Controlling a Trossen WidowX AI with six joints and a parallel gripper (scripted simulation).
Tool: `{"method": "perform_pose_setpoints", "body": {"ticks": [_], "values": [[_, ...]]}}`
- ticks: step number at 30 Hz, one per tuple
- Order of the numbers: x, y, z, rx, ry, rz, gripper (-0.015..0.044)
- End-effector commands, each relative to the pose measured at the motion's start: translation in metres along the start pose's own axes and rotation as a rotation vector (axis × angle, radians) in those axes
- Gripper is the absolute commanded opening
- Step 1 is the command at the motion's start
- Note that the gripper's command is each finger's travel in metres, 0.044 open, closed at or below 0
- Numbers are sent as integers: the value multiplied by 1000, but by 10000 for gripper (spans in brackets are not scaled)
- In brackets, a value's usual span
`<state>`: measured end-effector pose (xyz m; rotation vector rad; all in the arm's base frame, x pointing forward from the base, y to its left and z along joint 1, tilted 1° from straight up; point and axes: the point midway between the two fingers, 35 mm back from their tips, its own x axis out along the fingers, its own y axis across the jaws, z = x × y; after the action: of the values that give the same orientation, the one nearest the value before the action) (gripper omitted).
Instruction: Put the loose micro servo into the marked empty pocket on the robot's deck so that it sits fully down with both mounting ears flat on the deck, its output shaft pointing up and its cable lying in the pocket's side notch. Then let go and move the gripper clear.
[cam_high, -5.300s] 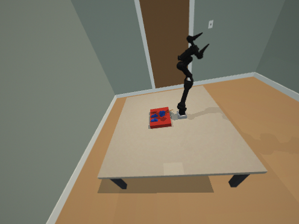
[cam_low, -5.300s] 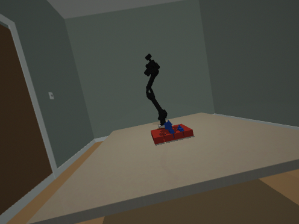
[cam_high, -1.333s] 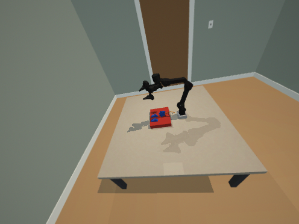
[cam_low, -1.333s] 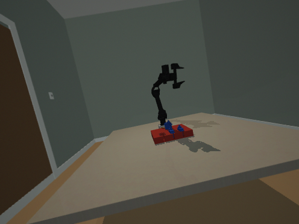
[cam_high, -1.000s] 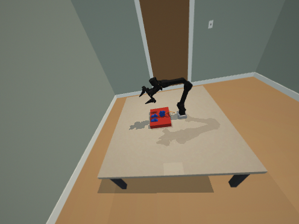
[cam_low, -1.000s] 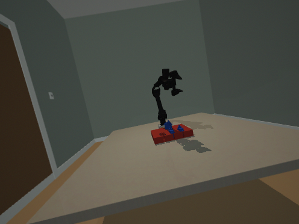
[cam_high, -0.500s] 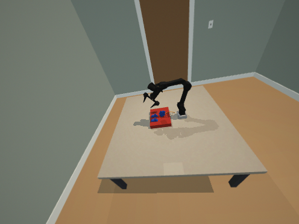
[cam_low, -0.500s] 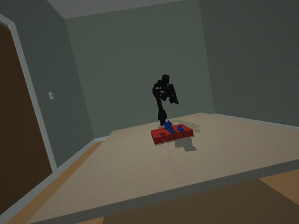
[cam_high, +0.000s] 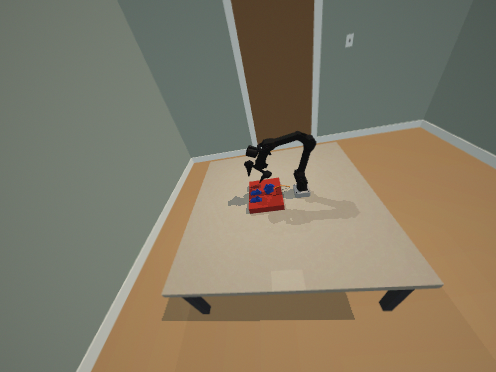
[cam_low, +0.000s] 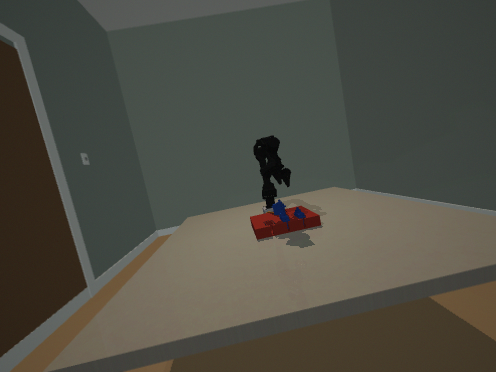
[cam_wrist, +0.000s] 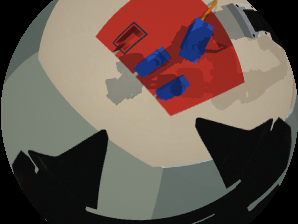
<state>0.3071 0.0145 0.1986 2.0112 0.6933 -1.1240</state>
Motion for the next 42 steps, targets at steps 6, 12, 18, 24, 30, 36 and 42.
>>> {"method": "perform_pose_setpoints", "body": {"ticks": [6,12,18,24,30,36,42], "values": [[13,-28,44,198,-187,-128,440],[14,-48,71,331,-319,-202,440],[11,-63,89,427,-420,-251,440],[14,-64,90,427,-420,-251,440],[34,-71,97,427,-420,-251,440],[37,-72,98,427,-420,-251,440],[44,-75,101,427,-420,-251,440]]}}
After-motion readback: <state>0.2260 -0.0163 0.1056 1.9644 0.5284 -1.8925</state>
